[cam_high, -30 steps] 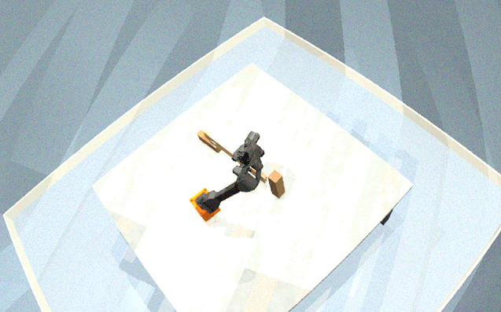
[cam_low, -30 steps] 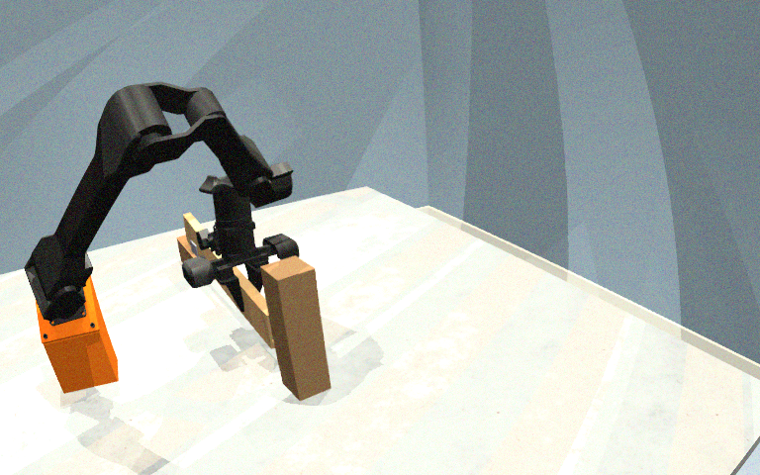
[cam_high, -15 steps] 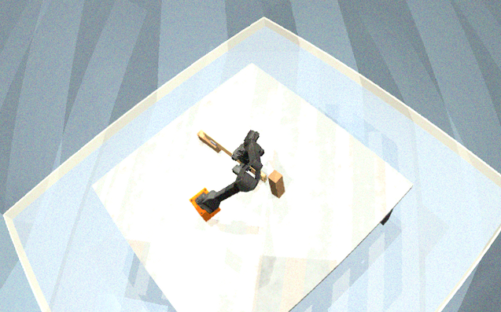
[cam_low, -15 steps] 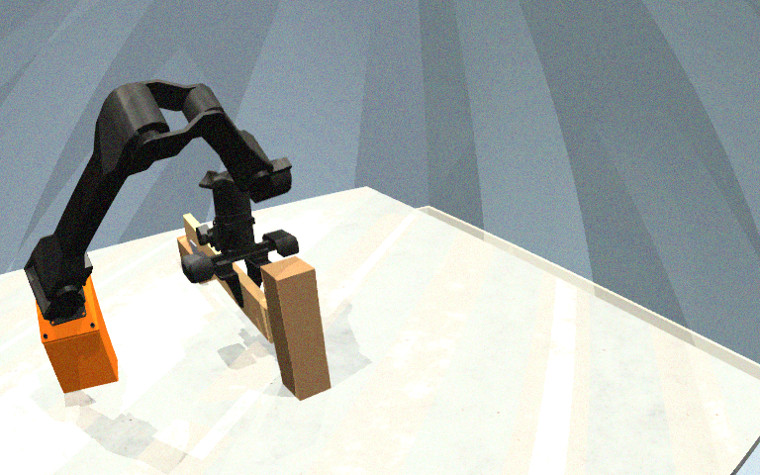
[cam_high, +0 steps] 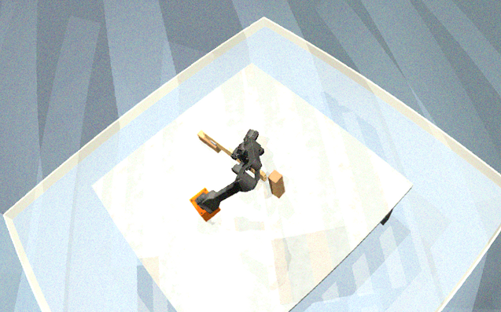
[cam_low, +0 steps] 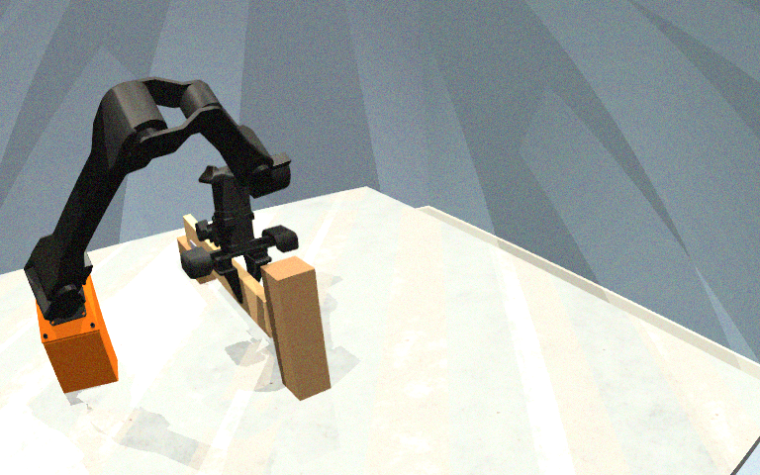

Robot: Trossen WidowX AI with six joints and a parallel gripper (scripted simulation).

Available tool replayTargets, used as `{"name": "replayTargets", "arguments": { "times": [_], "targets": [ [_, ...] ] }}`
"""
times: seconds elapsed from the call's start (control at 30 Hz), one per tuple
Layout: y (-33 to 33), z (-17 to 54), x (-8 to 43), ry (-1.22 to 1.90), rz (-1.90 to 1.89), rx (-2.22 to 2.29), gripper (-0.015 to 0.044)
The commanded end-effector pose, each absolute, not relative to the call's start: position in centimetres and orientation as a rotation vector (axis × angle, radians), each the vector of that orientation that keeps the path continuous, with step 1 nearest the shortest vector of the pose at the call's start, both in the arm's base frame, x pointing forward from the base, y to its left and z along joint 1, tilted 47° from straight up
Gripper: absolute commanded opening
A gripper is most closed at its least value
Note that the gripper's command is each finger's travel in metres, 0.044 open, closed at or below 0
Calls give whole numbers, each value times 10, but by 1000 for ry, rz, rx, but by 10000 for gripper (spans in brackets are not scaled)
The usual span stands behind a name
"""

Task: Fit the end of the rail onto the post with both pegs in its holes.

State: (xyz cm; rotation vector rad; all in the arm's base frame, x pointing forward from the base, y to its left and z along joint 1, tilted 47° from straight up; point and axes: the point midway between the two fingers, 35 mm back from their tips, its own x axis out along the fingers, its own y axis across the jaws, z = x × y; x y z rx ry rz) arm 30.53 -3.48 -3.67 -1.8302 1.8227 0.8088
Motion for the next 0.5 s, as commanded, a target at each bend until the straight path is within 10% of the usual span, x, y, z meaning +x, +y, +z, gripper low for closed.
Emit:
{"name": "replayTargets", "arguments": {
  "times": [0.0,0.47],
  "targets": [
    [-26,-34,309,1796,817,-1826,0],
    [-21,-29,309,1796,818,-1826,0]
  ]
}}
